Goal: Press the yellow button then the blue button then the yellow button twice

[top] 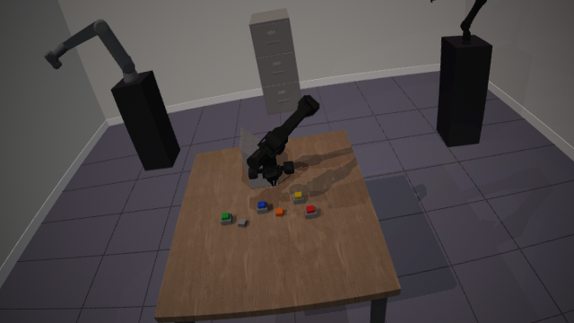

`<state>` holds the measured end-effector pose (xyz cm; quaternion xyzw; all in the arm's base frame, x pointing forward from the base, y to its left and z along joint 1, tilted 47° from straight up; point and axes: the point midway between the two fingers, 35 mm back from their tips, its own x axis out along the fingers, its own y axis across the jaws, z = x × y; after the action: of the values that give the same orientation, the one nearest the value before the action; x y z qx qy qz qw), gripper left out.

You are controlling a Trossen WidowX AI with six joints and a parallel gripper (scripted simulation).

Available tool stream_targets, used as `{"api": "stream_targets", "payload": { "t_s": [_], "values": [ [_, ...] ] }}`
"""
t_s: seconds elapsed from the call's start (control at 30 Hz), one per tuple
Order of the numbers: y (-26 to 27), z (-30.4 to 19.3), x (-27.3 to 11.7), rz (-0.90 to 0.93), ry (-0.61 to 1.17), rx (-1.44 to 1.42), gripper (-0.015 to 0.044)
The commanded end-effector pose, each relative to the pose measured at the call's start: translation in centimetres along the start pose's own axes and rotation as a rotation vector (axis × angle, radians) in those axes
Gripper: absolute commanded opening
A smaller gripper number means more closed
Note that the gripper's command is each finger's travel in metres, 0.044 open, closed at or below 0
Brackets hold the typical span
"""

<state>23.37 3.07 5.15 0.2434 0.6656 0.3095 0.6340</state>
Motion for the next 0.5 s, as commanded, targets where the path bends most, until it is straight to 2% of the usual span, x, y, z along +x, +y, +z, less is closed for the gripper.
{"api": "stream_targets", "payload": {
  "t_s": [0.0, 0.1, 0.23, 0.37, 0.47],
  "values": [
    [-4.3, 0.1, 0.2, 0.003, 0.004, -0.005, 0.002],
    [-7.4, -0.2, 0.5, 0.013, 0.005, -0.008, 0.002],
    [-7.6, -0.2, 0.8, 0.013, 0.005, -0.008, 0.002],
    [-7.5, -0.2, 5.7, 0.014, 0.004, -0.008, 0.002],
    [-7.4, -0.3, 6.7, 0.016, 0.005, -0.009, 0.002]
  ]
}}
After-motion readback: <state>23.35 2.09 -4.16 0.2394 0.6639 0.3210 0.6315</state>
